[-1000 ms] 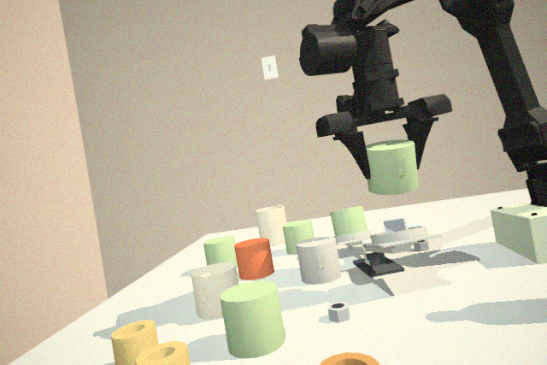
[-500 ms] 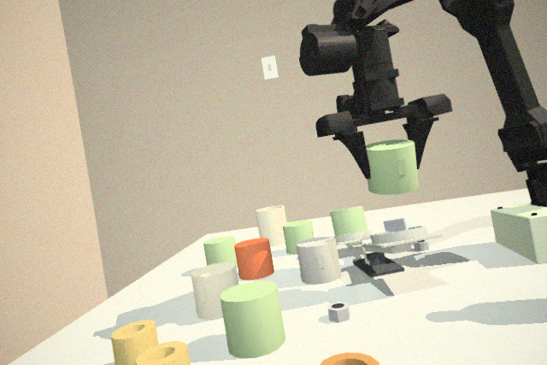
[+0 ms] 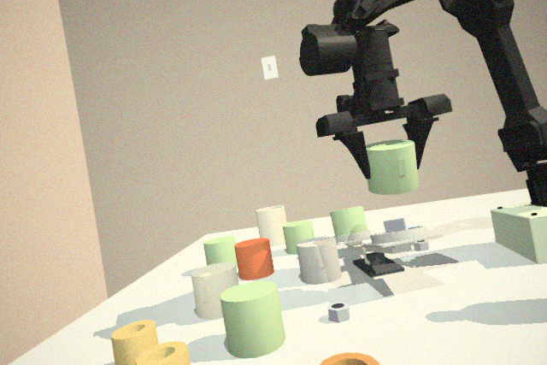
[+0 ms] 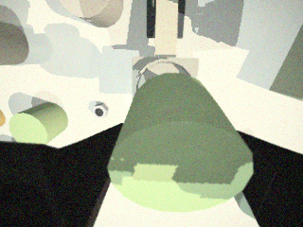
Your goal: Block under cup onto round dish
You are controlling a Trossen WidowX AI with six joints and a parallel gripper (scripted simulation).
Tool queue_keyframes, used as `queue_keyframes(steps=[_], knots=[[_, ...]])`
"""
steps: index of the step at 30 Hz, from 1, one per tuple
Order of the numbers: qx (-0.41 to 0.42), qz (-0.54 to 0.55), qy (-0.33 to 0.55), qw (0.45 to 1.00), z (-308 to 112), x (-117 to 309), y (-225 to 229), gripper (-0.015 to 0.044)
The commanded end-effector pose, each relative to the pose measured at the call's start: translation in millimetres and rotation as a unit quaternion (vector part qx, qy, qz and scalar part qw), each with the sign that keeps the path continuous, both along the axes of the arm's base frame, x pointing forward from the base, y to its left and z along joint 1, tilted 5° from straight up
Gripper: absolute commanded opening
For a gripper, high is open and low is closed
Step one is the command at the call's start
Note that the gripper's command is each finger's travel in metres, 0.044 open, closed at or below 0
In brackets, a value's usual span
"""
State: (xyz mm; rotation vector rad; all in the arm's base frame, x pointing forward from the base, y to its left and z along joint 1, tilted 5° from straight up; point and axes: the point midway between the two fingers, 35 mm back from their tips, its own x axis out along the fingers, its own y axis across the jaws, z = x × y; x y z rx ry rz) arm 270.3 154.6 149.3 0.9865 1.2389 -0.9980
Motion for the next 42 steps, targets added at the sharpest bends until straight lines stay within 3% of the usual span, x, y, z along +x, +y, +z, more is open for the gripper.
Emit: queue_keyframes(steps=[1,25,42], knots=[[0.0,0.0,0.0,1.0,-0.2,0.2,0.1,0.0],[0.0,0.0,0.0,1.0,-1.1,-0.1,1.1,0.0],[0.011,-0.003,-0.006,1.0,-95.5,-52.8,92.3,0.0]])
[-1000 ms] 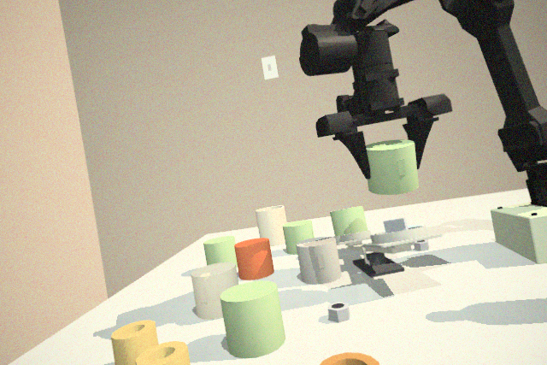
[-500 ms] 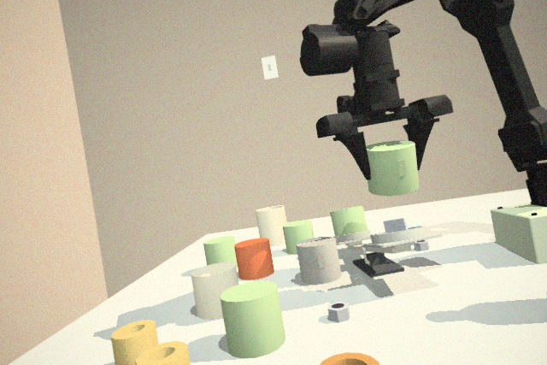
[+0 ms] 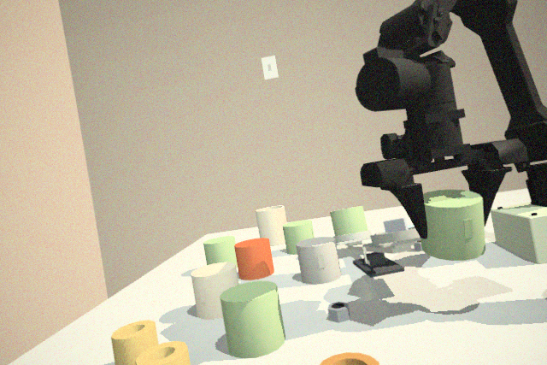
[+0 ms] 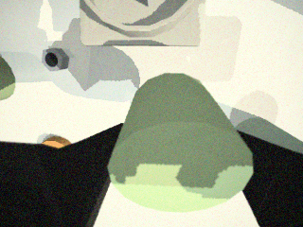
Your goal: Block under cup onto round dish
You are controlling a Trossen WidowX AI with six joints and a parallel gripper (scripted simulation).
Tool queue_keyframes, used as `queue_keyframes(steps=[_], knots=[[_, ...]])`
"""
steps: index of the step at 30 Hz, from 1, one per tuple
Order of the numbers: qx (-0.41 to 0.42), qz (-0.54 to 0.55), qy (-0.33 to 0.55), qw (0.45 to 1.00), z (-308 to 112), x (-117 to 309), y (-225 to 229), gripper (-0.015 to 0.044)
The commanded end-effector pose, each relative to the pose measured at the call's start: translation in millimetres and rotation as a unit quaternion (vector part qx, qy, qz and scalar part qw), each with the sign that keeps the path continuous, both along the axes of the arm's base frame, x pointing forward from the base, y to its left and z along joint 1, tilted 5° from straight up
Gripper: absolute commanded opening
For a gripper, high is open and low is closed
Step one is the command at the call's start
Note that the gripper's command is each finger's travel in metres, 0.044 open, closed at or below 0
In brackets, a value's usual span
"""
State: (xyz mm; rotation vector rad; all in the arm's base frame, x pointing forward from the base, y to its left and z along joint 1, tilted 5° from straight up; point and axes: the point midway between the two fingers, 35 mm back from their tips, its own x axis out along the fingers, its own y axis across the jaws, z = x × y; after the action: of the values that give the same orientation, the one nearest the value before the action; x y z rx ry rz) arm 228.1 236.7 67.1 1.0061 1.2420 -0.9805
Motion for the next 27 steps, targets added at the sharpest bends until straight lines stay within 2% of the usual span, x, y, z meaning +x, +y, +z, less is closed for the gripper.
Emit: queue_keyframes(steps=[1,6,13,27], knots=[[0.002,-0.003,0.0,1.0,-16.1,-12.9,12.3,0.0],[0.002,-0.003,0.0,1.0,-23.5,-13.1,13.1,0.0],[0.002,-0.003,0.0,1.0,-55.4,-10.9,11.6,0.0],[0.001,-0.003,0.0,1.0,-70.0,-9.8,11.2,0.0]])
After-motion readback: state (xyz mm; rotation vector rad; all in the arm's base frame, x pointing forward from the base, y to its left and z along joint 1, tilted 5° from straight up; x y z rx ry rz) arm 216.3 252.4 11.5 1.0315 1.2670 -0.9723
